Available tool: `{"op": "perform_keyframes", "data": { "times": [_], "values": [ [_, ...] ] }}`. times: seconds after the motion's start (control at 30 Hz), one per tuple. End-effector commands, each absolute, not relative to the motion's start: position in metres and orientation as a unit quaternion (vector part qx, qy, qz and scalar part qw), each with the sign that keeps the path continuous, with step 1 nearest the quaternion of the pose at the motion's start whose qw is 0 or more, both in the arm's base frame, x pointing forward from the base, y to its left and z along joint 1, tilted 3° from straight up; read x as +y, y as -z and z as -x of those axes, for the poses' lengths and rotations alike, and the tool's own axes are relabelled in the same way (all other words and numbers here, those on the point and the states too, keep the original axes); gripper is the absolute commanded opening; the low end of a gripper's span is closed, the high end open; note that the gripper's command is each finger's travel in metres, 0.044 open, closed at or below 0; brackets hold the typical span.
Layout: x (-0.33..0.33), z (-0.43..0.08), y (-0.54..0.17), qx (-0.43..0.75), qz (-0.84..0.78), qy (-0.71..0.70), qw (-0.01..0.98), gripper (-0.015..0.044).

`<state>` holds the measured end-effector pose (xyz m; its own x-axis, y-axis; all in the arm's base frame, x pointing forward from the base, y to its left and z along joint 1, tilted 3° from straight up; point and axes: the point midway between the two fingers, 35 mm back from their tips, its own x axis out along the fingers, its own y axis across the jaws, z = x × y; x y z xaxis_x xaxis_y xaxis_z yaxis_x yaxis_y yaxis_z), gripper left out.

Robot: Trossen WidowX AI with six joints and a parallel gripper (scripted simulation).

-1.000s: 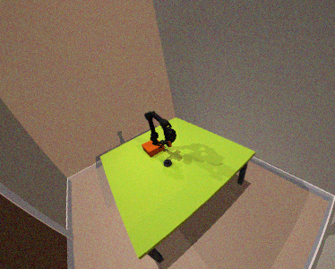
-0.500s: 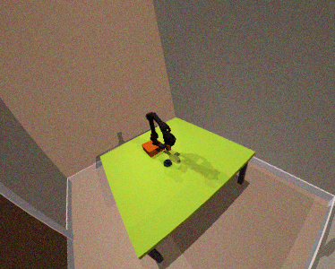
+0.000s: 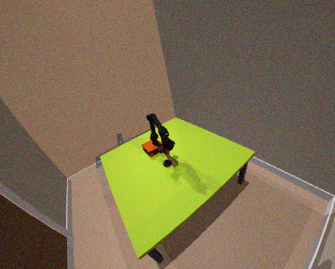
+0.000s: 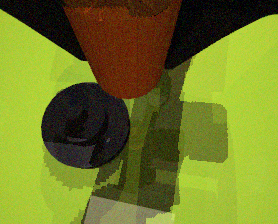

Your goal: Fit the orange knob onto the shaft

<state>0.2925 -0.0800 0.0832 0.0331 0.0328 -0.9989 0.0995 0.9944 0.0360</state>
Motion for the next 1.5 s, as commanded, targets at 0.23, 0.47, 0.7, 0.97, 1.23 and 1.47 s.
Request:
{"op": "perform_keyframes", "data": {
  "times": [0.23, 0.47, 0.7, 0.97, 1.23, 1.47],
  "values": [
    [-0.113, -0.304, -0.073, 0.690, -0.040, 0.014, 0.722, 0.0000],
    [-0.125, -0.306, -0.067, 0.690, -0.038, 0.009, 0.723, 0.0000],
    [-0.124, -0.307, -0.052, 0.690, -0.038, 0.009, 0.723, 0.0000],
    [-0.124, -0.307, -0.043, 0.690, -0.039, 0.010, 0.723, 0.0000],
    [-0.124, -0.309, -0.046, 0.690, -0.040, 0.011, 0.723, 0.0000],
    [-0.124, -0.312, -0.046, 0.690, -0.040, 0.011, 0.723, 0.0000]
  ]
}}
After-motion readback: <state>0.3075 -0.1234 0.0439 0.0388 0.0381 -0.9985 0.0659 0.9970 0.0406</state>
